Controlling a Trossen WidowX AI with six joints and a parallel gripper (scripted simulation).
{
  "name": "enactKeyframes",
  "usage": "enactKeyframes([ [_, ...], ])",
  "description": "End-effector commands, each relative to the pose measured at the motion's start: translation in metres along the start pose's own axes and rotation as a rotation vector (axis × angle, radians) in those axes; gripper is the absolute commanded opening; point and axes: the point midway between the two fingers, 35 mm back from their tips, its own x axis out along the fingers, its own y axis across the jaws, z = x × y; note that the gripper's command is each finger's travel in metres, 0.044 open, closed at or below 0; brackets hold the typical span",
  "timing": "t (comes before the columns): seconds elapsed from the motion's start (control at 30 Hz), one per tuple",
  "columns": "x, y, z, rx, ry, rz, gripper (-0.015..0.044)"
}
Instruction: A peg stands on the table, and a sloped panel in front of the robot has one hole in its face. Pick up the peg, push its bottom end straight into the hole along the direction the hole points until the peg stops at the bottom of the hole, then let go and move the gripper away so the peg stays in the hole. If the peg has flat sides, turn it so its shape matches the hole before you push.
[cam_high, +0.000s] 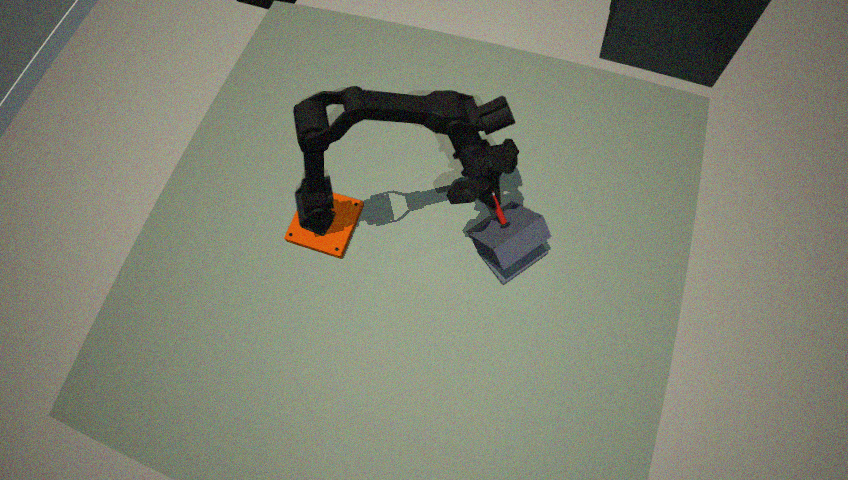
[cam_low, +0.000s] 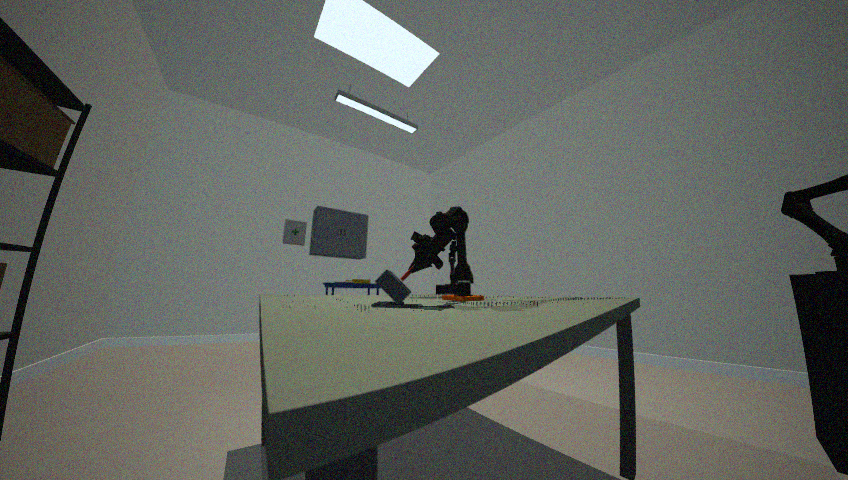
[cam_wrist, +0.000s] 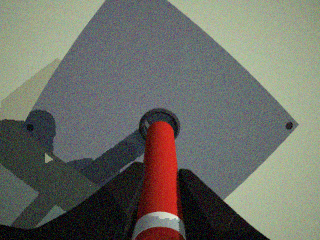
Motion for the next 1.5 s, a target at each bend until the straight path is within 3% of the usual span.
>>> enactKeyframes([
  [0.0,0.003,0.000,0.000,-0.003,-0.001,0.002,0.0000],
  [1.47,0.031,0.001,0.001,-0.003,-0.003,0.001,0.0000],
])
